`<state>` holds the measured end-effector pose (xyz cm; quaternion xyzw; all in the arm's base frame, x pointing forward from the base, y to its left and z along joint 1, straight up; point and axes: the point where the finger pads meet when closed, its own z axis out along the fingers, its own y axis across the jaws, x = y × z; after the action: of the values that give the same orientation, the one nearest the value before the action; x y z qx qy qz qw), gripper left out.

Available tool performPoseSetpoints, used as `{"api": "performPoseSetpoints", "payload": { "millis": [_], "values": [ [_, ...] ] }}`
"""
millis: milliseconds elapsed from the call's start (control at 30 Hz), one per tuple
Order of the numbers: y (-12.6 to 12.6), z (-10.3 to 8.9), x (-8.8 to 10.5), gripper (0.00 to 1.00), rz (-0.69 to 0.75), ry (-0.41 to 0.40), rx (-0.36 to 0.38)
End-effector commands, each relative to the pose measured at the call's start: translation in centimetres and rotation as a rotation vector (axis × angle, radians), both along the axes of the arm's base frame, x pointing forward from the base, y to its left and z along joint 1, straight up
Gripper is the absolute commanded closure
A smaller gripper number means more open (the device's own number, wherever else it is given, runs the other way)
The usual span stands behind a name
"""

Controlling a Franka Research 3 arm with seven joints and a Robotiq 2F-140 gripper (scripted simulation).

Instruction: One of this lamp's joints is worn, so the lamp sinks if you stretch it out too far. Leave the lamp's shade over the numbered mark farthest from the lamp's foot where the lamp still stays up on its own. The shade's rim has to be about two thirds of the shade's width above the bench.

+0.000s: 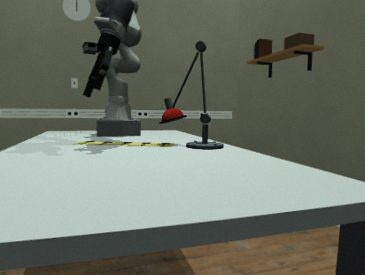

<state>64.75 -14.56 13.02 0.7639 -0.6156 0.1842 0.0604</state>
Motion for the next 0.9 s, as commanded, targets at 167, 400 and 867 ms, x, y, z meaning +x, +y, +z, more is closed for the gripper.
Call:
{"api": "performPoseSetpoints", "payload": {
  "millis": [167, 400, 867],
  "values": [
    [3.0, 2.0, -1.1, 0.0, -0.06, -0.01, 0.135],
    [4.7, 3.2, -1.6, 0.0, -0.105, -0.026, 0.21],
    [9.0, 7.6, -2.7, 0.0, -0.228, -0.069, 0.423]
  ]
}}
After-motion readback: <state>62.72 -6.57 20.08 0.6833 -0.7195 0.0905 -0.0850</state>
